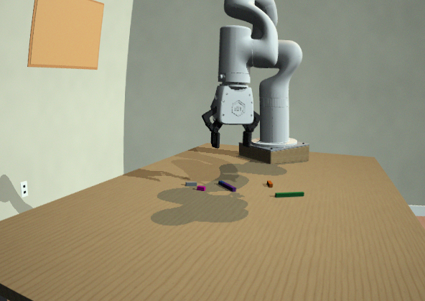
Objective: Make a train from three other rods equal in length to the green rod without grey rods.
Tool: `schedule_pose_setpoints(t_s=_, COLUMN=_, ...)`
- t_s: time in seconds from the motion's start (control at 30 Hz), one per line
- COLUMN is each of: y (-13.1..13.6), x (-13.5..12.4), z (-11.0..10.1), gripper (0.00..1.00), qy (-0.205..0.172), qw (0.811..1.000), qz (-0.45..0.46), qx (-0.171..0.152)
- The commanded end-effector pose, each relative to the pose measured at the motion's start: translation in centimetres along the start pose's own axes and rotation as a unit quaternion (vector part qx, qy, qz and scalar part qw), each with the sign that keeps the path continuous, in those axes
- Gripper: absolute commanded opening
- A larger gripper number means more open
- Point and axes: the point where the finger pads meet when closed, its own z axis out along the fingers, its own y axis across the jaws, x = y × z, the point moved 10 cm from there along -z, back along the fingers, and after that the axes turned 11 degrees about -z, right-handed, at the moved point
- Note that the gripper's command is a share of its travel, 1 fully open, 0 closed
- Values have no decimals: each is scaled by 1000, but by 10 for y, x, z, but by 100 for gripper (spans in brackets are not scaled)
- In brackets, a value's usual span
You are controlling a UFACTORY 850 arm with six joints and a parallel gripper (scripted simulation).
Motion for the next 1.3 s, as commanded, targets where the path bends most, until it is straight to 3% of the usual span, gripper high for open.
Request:
schedule_pose_setpoints(t_s=0.0, y=-1, x=0, z=-21, gripper=100, qy=-1, qw=1000, qz=0, qx=1)
schedule_pose_setpoints(t_s=0.47, y=-1, x=0, z=-73, gripper=100, qy=-1, qw=1000, qz=0, qx=1)
schedule_pose_setpoints(t_s=1.27, y=-1, x=0, z=-77, gripper=100, qy=-1, qw=1000, qz=0, qx=1)
